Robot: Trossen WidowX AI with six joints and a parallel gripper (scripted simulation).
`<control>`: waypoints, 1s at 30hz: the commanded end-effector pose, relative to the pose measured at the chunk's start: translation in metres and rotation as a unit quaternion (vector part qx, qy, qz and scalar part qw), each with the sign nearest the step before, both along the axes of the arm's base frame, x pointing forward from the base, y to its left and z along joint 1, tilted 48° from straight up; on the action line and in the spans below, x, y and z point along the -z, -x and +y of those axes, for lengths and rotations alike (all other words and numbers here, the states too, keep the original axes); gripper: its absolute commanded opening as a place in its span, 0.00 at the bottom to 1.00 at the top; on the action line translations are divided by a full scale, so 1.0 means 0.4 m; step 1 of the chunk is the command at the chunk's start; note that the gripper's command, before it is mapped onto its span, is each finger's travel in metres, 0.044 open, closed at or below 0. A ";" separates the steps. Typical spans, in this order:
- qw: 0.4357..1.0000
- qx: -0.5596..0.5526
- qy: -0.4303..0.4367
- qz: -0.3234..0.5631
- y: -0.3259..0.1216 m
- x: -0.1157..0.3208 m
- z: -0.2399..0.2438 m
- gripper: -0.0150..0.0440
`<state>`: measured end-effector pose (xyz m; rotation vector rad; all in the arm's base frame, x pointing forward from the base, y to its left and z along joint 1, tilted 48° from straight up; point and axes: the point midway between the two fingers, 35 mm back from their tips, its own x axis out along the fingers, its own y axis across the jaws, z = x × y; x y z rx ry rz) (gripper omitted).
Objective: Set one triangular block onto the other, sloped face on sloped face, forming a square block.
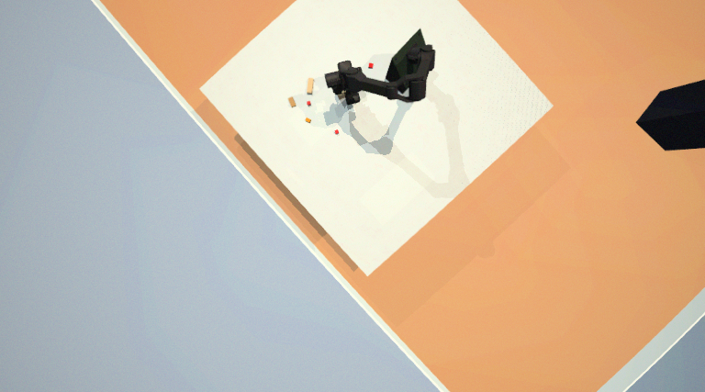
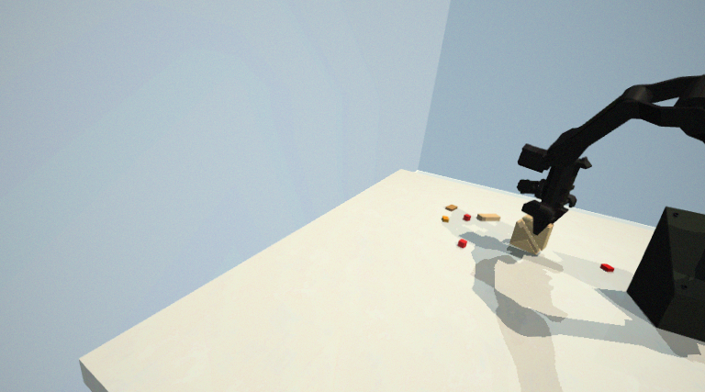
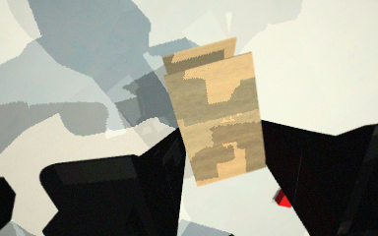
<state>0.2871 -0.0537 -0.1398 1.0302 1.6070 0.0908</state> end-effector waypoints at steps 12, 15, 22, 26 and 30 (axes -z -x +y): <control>1.000 0.003 0.001 0.001 -0.012 0.020 0.011 0.25; 1.000 0.003 0.001 0.001 -0.014 0.024 0.014 0.25; 1.000 0.003 0.002 0.002 -0.018 0.032 0.019 0.25; 1.000 0.003 0.002 0.003 -0.019 0.032 0.019 0.25; 1.000 0.003 0.002 0.003 -0.019 0.032 0.019 0.25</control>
